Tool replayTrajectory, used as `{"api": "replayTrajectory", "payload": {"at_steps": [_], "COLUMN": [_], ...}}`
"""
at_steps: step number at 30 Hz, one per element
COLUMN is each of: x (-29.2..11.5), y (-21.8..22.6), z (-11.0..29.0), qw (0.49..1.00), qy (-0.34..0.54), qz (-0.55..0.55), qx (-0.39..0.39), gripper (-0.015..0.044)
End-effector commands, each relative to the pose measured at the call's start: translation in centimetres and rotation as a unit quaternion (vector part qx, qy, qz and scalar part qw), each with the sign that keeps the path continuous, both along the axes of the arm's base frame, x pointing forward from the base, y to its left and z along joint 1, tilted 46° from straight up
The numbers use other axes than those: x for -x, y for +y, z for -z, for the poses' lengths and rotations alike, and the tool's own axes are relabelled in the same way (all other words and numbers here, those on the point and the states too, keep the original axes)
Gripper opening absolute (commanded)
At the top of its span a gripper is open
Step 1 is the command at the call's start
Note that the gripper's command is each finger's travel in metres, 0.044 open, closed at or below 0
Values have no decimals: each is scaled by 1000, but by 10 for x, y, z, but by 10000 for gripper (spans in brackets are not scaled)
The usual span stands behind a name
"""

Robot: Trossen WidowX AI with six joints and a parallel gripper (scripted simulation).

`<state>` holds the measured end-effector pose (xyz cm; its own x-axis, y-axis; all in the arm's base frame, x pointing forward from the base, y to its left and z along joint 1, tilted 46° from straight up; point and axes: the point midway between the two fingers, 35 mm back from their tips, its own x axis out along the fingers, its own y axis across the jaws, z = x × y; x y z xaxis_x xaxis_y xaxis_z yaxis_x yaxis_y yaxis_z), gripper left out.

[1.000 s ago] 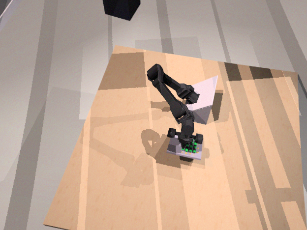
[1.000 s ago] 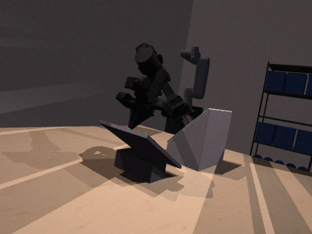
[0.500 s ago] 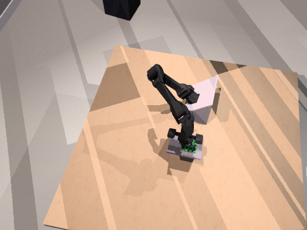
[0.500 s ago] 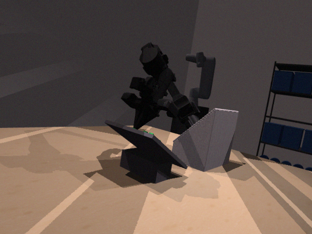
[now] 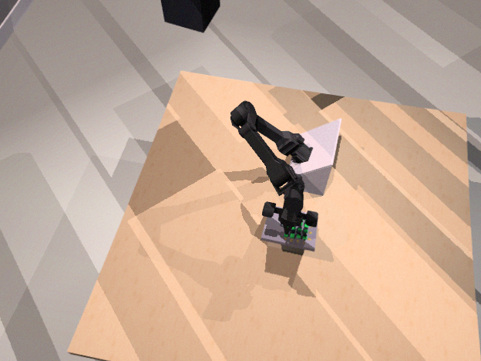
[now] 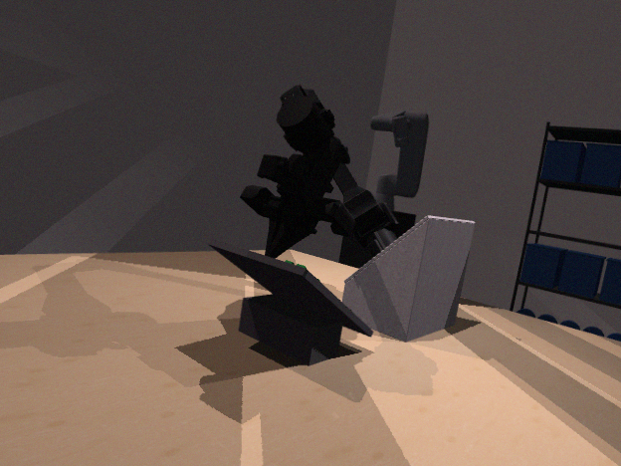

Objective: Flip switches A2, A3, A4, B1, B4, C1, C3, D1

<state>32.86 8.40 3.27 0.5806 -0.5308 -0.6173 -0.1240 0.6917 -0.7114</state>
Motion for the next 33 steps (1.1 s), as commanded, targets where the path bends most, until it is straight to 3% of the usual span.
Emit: {"api": "replayTrajectory", "payload": {"at_steps": [1, 5, 10, 17, 33], "x": [6, 38, 40, 80, 58], "y": [6, 32, 34, 59, 40], "z": [-6, -36, -38, 22, 44], "qw": [1000, 1000, 1000, 1000, 1000], "qy": [0, -5, -5, -5, 3], "qz": [-1, -11, -11, -11, -2], "qx": [-1, -2, -2, -4, -2], "gripper": [0, 0, 0, 0, 0]}}
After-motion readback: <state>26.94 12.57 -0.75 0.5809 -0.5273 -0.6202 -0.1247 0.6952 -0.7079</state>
